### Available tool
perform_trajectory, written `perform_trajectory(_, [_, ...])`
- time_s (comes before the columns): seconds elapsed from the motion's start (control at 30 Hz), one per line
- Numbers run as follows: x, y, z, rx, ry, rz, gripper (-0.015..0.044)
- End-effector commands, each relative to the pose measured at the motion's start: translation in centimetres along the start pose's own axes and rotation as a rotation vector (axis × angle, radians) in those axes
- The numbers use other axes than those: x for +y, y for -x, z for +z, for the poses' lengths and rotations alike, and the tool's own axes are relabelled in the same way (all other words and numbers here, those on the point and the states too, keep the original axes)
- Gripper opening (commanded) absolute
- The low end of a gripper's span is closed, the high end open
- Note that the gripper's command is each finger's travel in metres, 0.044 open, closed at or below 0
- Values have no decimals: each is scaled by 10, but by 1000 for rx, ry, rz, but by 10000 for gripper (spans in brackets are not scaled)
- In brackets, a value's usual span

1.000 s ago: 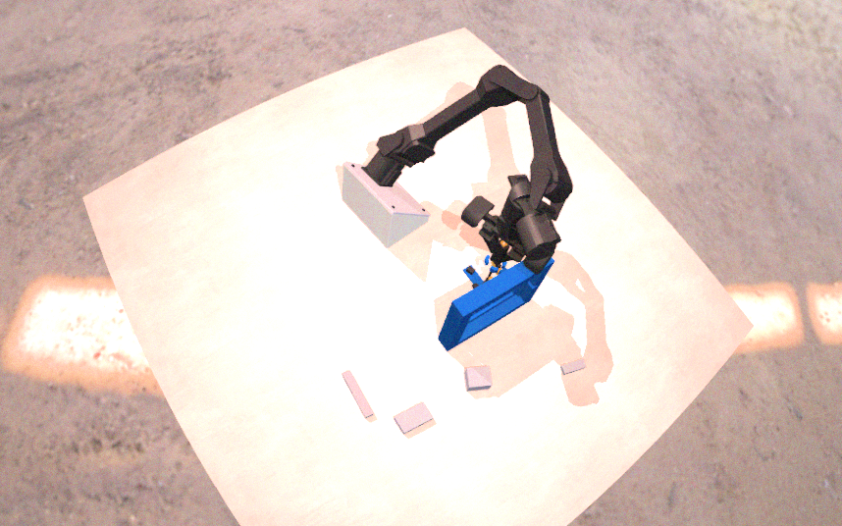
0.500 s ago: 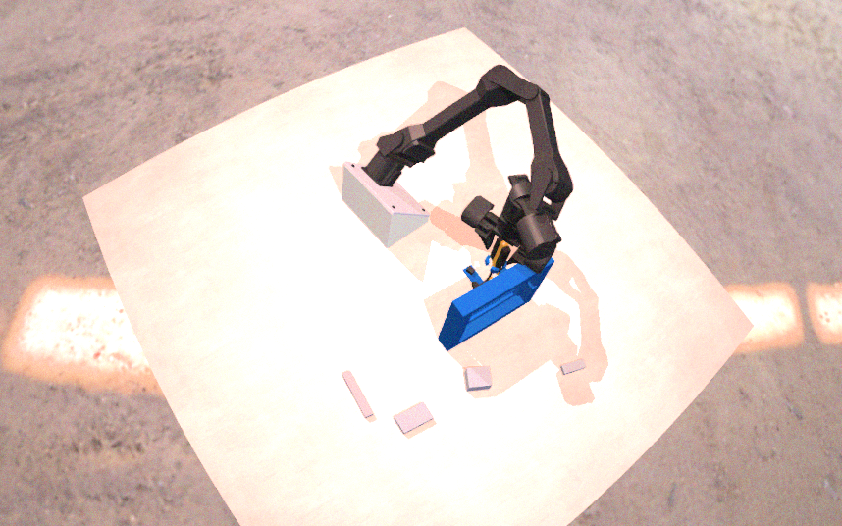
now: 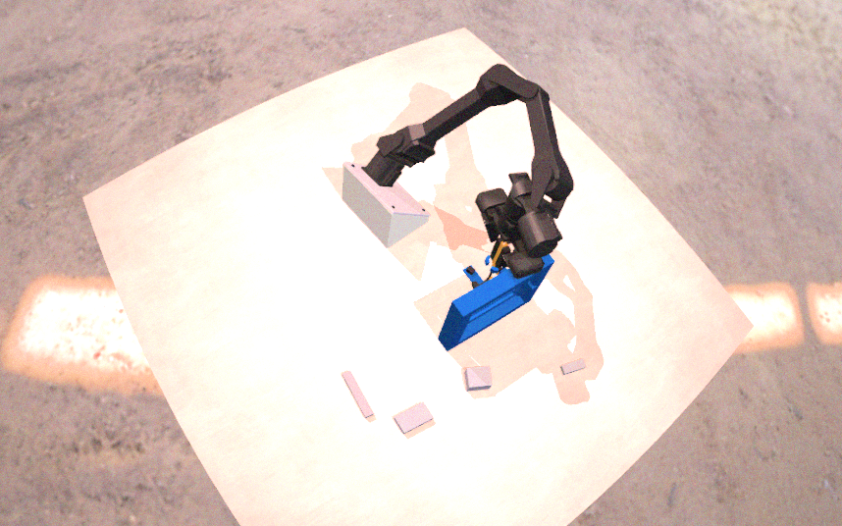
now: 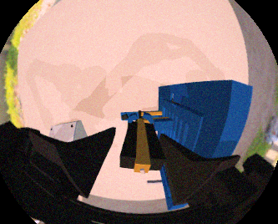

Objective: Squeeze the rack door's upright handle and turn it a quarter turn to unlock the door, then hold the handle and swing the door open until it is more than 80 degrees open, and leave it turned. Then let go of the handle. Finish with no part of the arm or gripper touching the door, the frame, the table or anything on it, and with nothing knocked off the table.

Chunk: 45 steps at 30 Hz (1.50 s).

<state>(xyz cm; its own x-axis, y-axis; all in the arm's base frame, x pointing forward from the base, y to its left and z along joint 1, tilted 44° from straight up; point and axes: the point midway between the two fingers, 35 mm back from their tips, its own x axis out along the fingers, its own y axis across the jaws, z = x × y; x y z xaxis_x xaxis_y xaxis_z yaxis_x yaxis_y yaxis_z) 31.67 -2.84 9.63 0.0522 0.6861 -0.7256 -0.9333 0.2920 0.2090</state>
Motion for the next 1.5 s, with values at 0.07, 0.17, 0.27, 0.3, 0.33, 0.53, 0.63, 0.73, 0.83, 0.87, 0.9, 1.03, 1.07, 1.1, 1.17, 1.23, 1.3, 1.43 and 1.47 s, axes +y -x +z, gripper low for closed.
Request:
perform_trajectory(0.07, [-3,-1,-1,-4,-315,-6,286])
perform_trajectory(0.17, [-3,-1,-1,-5,-464,-5,286])
perform_trajectory(0.27, [-3,-1,-1,-5,-613,-5,286])
perform_trajectory(0.3, [-3,-1,-1,-5,-662,-5,286])
perform_trajectory(0.33, [-3,-1,-1,-6,-712,-5,286])
perform_trajectory(0.53, [-3,-1,-1,-6,-1009,-4,286])
perform_trajectory(0.63, [-3,-1,-1,-7,-1158,-4,286])
perform_trajectory(0.73, [-3,-1,-1,-7,-1306,-3,286])
perform_trajectory(0.83, [-3,-1,-1,-8,-1455,-3,286])
perform_trajectory(0.87, [-3,-1,-1,-8,-1504,-3,286])
perform_trajectory(0.9, [-3,-1,-1,-8,-1554,-2,286])
perform_trajectory(1.03, [-3,-1,-1,-8,-1752,-2,286])
perform_trajectory(1.07, [-3,-1,-1,-8,-1802,-2,286])
perform_trajectory(1.1, [-3,-1,-1,-8,-1851,-1,286])
perform_trajectory(1.17, [-3,-1,-1,-9,-1950,-1,286])
perform_trajectory(1.23, [-3,-1,-1,-9,-2049,0,286])
perform_trajectory(1.3, [-3,-1,-1,-9,-2148,0,286])
perform_trajectory(1.43, [-3,-1,-1,-10,-2347,1,286])
perform_trajectory(1.47, [-3,-1,-1,-10,-2396,1,286])
